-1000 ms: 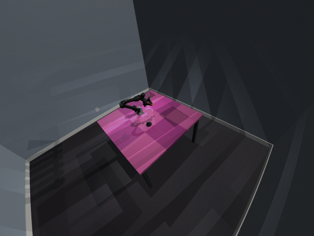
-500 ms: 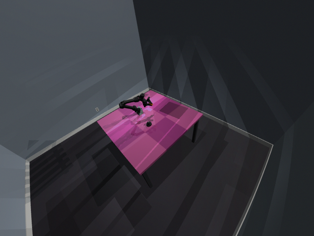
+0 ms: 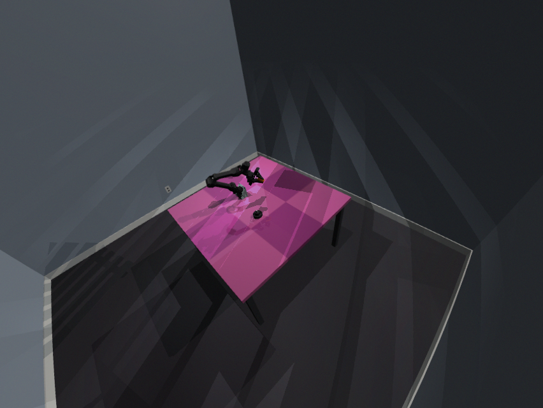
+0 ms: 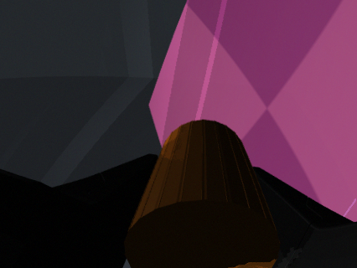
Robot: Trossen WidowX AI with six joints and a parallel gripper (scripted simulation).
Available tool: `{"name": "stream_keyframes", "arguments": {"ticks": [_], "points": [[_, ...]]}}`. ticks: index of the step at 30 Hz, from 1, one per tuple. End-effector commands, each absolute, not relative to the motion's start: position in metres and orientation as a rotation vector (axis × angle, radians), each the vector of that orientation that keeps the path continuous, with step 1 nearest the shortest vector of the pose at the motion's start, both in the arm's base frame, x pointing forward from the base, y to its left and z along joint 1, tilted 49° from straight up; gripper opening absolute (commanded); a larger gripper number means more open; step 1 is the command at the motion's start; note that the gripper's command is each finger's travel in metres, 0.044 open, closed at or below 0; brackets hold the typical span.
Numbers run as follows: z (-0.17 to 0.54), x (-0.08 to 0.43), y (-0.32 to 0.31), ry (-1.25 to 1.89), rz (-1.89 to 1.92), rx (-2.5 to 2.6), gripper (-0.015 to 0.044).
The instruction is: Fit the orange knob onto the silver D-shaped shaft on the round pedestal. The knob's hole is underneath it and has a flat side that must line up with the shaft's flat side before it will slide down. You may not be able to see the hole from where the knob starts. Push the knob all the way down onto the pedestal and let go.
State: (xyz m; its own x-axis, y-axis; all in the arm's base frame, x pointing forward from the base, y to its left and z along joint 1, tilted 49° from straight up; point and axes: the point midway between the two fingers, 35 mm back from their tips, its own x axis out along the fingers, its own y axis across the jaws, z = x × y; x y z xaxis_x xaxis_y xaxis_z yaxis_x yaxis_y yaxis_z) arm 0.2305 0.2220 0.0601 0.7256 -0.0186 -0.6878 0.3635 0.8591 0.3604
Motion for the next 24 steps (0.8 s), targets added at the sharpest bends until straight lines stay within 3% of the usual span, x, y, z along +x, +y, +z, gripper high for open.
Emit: {"name": "stream_keyframes", "arguments": {"ticks": [1, 24], "points": [[0.062, 0.231, 0.224, 0.733, -0.220, 0.514, 0.0000], [0.044, 0.239, 0.209, 0.795, -0.438, 0.432, 0.0000]]}}
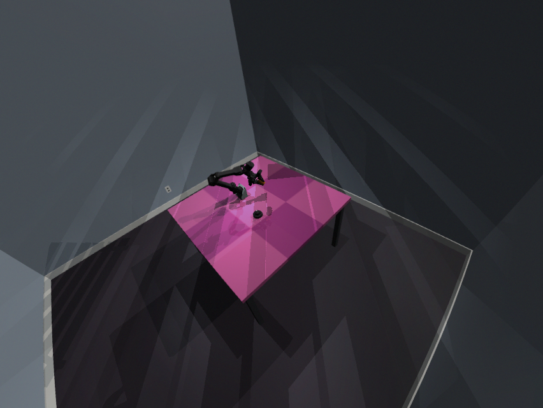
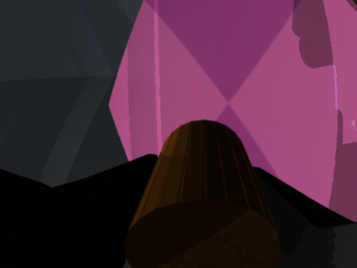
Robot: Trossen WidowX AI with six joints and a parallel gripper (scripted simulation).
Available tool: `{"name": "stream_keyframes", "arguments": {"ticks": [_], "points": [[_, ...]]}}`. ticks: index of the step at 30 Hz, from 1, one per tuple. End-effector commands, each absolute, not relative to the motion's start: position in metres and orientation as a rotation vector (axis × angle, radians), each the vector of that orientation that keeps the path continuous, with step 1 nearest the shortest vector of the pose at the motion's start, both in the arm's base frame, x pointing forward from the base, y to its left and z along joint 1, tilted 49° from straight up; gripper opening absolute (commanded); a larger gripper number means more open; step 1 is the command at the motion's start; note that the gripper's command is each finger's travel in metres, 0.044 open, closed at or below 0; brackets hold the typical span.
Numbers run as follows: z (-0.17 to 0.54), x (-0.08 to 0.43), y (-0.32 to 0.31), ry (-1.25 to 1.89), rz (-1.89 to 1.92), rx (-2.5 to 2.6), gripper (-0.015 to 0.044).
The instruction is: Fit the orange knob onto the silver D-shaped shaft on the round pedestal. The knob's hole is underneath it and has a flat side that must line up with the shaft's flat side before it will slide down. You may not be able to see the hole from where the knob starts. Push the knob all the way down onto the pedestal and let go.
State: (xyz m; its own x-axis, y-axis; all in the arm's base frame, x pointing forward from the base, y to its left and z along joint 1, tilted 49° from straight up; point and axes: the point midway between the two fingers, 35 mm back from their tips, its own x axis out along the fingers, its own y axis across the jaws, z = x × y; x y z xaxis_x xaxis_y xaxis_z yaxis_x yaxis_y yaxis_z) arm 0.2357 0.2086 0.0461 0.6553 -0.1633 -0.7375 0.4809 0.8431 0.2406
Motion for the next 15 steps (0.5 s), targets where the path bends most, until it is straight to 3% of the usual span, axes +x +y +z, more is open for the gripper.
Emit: {"name": "stream_keyframes", "arguments": {"ticks": [1, 15], "points": [[0.042, 0.239, 0.208, 0.801, -0.459, 0.424, 0.0000], [0.024, 0.247, 0.195, 0.867, -0.729, 0.311, 0.0000]]}}
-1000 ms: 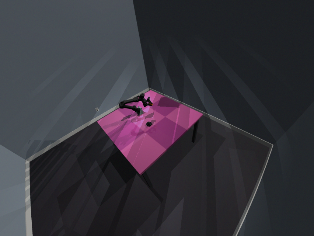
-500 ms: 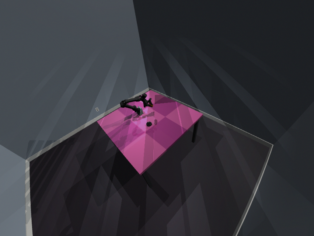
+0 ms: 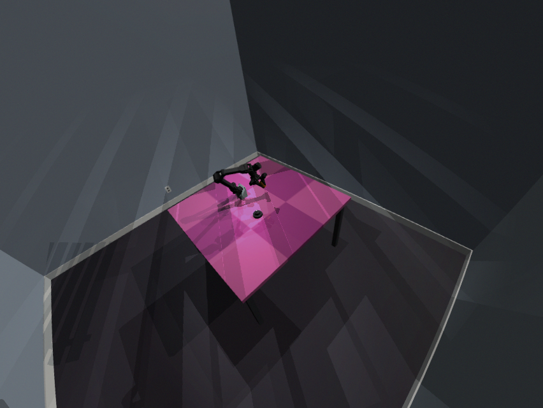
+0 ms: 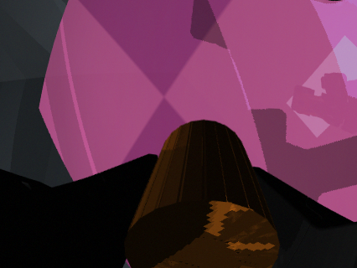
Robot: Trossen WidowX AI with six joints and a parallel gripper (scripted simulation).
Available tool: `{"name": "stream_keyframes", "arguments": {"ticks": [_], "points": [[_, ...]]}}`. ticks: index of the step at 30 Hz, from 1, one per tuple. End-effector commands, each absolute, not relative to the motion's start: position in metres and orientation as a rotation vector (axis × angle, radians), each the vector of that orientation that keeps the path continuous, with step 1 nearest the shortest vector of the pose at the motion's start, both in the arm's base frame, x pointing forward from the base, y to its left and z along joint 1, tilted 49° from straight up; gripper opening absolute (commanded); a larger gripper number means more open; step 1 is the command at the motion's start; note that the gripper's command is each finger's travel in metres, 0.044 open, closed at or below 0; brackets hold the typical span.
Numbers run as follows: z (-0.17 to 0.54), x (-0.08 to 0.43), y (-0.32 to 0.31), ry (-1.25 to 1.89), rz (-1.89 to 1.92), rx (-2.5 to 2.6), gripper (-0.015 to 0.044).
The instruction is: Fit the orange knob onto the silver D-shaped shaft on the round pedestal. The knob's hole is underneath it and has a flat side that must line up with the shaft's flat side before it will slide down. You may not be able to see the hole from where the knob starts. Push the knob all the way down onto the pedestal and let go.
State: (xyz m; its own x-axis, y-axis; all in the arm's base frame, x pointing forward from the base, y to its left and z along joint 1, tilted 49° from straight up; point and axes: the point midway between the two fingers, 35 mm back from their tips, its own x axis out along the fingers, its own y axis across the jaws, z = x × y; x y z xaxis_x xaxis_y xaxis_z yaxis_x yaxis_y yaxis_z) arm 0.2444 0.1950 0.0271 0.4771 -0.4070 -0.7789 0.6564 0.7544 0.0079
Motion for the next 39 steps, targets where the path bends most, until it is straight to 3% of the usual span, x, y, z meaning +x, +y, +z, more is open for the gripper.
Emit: {"name": "stream_keyframes", "arguments": {"ticks": [1, 23, 39], "points": [[0.022, 0.248, 0.194, 0.871, -0.747, 0.302, 0.0000], [-0.005, 0.260, 0.171, 0.943, -1.158, 0.113, 0.0000], [-0.056, 0.274, 0.125, 0.944, -1.170, 0.115, 0.0000]]}}
